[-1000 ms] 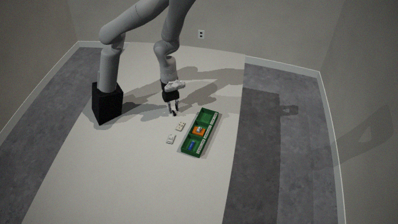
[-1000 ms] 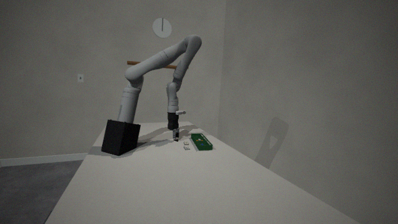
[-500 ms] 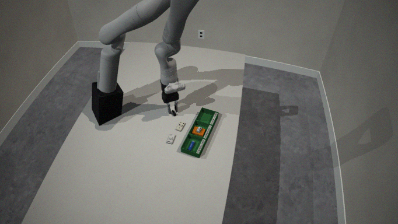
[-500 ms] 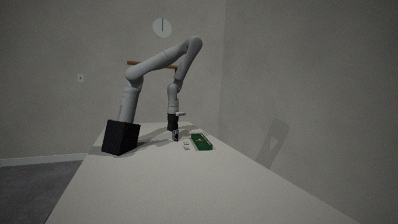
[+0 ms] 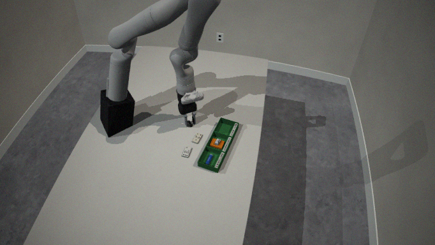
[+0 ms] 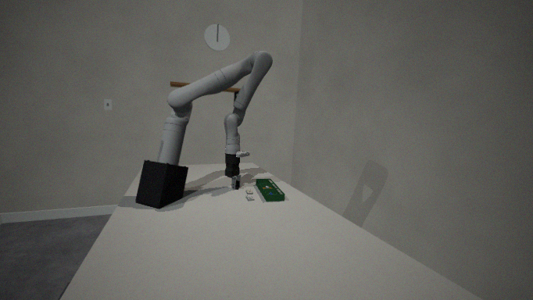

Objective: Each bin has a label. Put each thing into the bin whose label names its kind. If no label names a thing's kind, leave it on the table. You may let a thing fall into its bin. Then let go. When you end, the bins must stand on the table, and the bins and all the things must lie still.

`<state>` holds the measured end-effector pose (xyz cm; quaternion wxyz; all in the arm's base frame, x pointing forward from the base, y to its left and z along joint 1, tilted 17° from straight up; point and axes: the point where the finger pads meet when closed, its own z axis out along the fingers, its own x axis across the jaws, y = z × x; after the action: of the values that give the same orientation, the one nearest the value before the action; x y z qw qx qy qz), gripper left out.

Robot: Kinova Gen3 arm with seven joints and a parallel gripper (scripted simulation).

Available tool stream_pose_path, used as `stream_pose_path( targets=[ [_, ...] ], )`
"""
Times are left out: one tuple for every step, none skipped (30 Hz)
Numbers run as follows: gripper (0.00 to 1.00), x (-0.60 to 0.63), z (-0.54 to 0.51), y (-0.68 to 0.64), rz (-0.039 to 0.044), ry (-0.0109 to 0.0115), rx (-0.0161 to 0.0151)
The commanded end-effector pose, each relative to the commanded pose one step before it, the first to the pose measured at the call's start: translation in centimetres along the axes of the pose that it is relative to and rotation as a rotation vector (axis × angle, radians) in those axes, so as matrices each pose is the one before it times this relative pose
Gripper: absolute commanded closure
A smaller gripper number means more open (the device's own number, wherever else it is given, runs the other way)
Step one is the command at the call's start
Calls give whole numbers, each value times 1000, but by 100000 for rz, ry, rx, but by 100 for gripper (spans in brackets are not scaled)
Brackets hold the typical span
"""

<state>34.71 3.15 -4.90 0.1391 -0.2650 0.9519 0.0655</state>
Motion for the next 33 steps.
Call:
stream_pose_path(
  targets=[
    [38, 272, 311, 351, 116, 509, -803],
    [38, 14, 0, 14, 0, 0, 0],
    [38, 9, 0, 7, 0, 0, 0],
    [38, 0, 0, 0, 0, 0, 0],
    [38, 0, 0, 0, 0, 0, 0],
    [38, -5, -2, -9, 0, 0, 0],
    [38, -6, 2, -11, 0, -1, 1],
    [38, -9, 1, -14, 0, -1, 0],
    [38, -10, 1, -15, 0, -1, 0],
    [38, -11, 1, -16, 0, 0, 0],
    [38, -11, 1, -16, 0, 0, 0],
    [38, -12, 0, -15, 0, 0, 0],
    [38, -11, 0, -15, 0, 0, 0],
    [38, -11, 0, -14, 0, 0, 0],
    [68, -1, -1, -1, 0, 1, -1],
    [68, -1, 0, -1, 0, 1, 0],
    [68, -1, 0, -1, 0, 0, 0],
    [68, 0, 0, 0, 0, 0, 0],
    [68, 0, 0, 0, 0, 0, 0],
    [68, 0, 0, 0, 0, 0, 0],
    [68, 0, 0, 0, 0, 0, 0],
    [68, 0, 0, 0, 0, 0, 0],
    [68, 2, 2, 3, 1, 4, -7],
    [68, -1, 0, -1, -1, -2, 2],
    [68, 0, 0, 0, 0, 0, 0],
    [68, 0, 0, 0, 0, 0, 0],
    [68, 0, 0, 0, 0, 0, 0],
    [68, 0, 0, 0, 0, 0, 0],
    [68, 0, 0, 0, 0, 0, 0],
    [68, 0, 0, 0, 0, 0, 0],
    [68, 0, 0, 0, 0, 0, 0],
    [68, 0, 0, 0, 0, 0, 0],
    [68, 0, 0, 0, 0, 0, 0]
  ],
)
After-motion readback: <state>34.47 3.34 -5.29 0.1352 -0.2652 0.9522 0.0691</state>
